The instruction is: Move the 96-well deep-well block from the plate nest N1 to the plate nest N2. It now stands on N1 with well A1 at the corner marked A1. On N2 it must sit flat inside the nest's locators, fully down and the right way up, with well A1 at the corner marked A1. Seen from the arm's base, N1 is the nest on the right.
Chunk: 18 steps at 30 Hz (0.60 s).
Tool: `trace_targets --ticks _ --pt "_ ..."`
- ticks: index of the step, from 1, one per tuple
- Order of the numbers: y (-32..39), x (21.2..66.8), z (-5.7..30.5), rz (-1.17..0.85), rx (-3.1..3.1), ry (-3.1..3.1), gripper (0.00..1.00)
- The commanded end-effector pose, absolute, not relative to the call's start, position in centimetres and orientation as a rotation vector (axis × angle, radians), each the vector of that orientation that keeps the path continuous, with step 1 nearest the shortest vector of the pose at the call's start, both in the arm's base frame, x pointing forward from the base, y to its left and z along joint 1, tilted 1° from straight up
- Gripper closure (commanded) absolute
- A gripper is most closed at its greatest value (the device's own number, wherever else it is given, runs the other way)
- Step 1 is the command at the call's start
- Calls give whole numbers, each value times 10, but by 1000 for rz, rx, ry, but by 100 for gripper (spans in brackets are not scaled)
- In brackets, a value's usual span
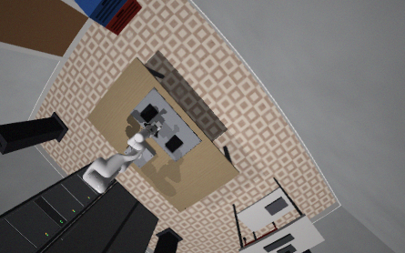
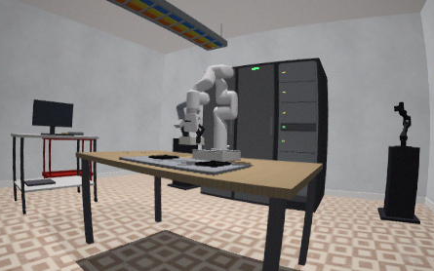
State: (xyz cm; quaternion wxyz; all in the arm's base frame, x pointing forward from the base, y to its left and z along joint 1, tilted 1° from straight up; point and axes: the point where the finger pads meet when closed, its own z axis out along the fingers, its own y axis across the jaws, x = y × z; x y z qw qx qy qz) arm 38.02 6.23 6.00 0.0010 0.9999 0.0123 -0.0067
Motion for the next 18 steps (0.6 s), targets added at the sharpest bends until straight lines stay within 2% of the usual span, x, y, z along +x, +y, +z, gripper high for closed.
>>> trace_targets --ticks 1,18 --pt "73 382 61 -16 3139 38 100" --pt "123 383 60 -18 3138 38 100"
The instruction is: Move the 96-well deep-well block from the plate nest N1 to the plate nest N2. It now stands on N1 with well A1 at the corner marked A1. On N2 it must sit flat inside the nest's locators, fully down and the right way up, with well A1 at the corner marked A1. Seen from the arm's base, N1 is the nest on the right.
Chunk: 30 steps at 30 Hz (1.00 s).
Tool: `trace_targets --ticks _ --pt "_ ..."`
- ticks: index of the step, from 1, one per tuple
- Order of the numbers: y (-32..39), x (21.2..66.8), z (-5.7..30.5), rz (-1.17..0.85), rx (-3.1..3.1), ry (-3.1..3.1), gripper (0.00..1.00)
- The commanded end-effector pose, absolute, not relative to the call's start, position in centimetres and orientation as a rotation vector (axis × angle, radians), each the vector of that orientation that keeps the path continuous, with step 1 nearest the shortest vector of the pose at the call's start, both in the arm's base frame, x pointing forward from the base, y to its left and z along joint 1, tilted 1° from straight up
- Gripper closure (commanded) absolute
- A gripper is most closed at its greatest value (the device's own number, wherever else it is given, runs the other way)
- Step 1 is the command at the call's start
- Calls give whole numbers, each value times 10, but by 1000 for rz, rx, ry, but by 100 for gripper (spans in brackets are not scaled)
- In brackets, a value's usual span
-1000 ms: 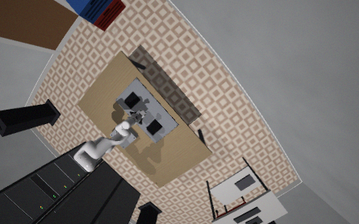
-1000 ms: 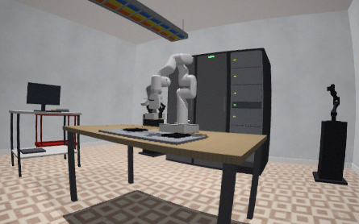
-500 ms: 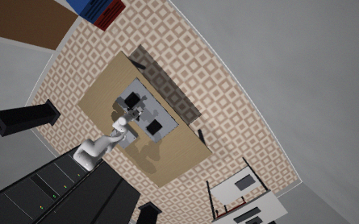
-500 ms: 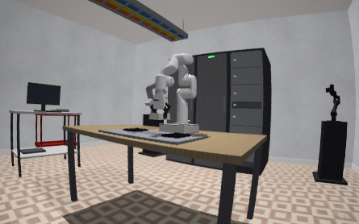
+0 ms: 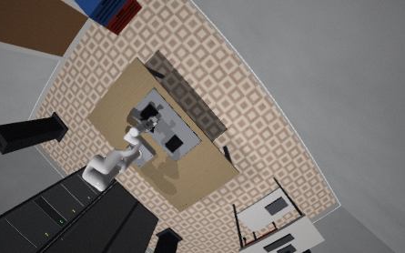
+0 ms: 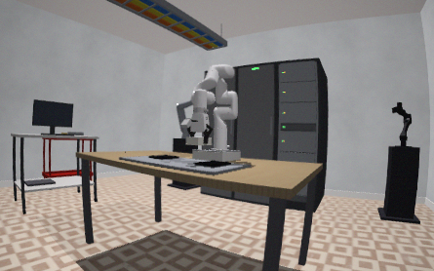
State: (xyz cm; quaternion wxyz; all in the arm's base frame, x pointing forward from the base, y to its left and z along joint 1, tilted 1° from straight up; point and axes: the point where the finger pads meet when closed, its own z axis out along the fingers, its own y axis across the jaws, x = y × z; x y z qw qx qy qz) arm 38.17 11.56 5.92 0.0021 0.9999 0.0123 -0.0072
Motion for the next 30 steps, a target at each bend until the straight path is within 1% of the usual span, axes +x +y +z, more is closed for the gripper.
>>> trace_targets --ticks 1,30 --pt "127 383 60 -18 3138 38 100" --pt "210 386 59 -19 3135 38 100"
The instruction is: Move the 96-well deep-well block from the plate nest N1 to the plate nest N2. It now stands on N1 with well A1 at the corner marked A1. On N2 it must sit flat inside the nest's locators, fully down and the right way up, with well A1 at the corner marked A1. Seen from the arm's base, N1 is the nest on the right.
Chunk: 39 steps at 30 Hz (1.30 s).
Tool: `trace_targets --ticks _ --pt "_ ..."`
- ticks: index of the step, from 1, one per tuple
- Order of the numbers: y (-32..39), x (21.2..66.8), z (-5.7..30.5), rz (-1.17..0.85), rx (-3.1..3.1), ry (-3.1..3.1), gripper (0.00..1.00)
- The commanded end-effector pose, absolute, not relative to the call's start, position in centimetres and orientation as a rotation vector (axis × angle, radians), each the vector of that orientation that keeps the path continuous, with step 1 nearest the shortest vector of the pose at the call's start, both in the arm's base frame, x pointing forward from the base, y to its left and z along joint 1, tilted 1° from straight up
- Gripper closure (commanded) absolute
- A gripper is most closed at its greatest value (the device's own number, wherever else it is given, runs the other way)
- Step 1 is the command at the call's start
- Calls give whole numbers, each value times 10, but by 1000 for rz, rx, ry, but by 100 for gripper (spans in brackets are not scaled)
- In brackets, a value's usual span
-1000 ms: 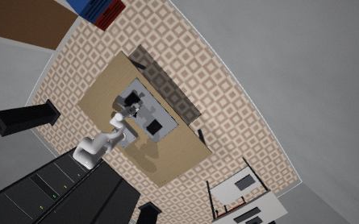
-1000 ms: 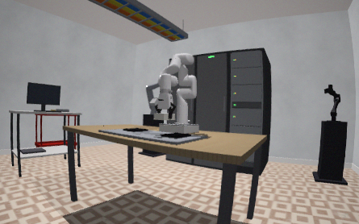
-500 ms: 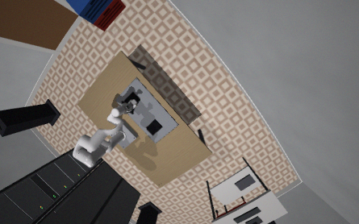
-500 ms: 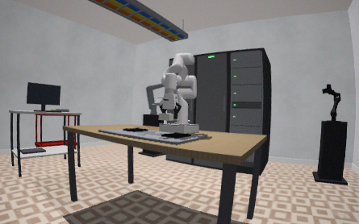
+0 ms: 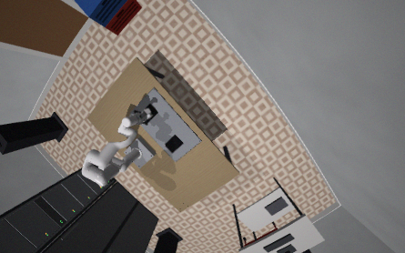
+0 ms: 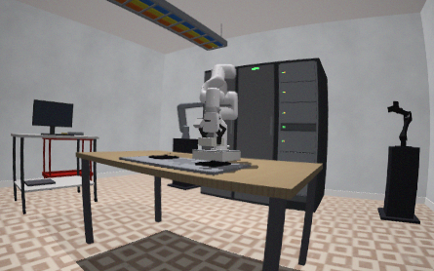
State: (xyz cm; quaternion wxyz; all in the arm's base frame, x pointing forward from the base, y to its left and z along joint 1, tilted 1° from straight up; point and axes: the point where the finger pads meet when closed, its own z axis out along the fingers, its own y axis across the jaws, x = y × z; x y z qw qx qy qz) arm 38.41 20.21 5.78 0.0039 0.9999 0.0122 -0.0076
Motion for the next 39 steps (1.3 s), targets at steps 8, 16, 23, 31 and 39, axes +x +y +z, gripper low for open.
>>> trace_targets --ticks 8,16,23,31,39 --pt "223 386 59 -19 3135 38 100" --pt "222 386 59 -19 3135 38 100" --pt "222 386 59 -19 3135 38 100" --pt "221 386 59 -19 3135 38 100" --pt "221 386 59 -19 3135 38 100"
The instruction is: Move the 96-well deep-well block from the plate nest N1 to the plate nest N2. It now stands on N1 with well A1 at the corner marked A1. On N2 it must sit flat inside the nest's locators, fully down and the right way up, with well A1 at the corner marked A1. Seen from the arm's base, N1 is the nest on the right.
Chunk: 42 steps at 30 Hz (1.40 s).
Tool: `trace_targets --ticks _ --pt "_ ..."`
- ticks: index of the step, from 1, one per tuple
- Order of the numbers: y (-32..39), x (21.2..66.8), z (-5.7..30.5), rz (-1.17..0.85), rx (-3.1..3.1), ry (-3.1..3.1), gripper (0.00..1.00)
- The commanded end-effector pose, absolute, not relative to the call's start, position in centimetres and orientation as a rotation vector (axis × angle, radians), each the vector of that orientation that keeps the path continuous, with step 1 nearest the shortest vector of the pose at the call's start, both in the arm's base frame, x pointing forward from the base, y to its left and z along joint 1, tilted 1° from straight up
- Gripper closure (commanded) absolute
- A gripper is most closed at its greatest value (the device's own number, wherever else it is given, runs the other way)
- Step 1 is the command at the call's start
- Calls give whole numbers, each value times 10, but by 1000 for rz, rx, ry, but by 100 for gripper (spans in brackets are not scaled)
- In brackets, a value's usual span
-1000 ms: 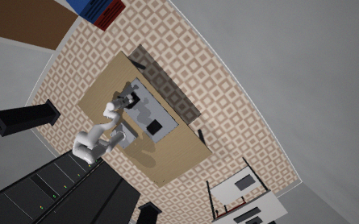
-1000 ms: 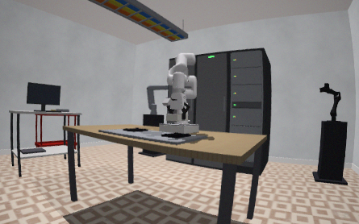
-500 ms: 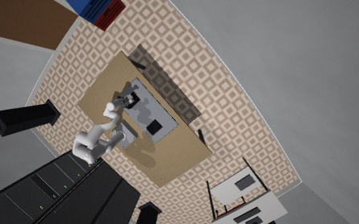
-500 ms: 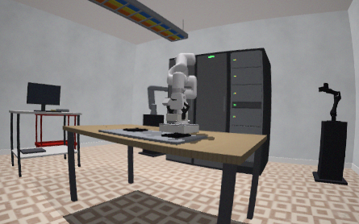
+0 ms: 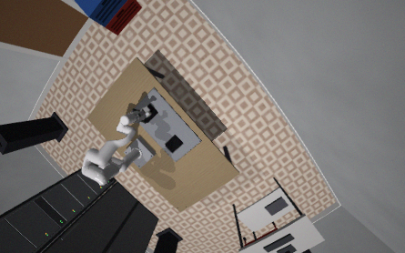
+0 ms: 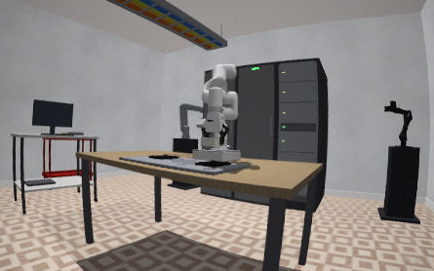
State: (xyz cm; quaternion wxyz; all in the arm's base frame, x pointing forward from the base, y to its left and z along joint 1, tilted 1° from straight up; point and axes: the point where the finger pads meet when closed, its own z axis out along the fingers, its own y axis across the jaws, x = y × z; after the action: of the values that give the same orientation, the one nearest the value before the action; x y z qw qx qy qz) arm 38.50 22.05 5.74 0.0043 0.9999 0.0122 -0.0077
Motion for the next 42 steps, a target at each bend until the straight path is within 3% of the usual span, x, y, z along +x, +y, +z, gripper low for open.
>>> trace_targets --ticks 1,42 --pt "221 386 57 -19 3135 38 100" --pt "220 386 -1 -19 3135 38 100"
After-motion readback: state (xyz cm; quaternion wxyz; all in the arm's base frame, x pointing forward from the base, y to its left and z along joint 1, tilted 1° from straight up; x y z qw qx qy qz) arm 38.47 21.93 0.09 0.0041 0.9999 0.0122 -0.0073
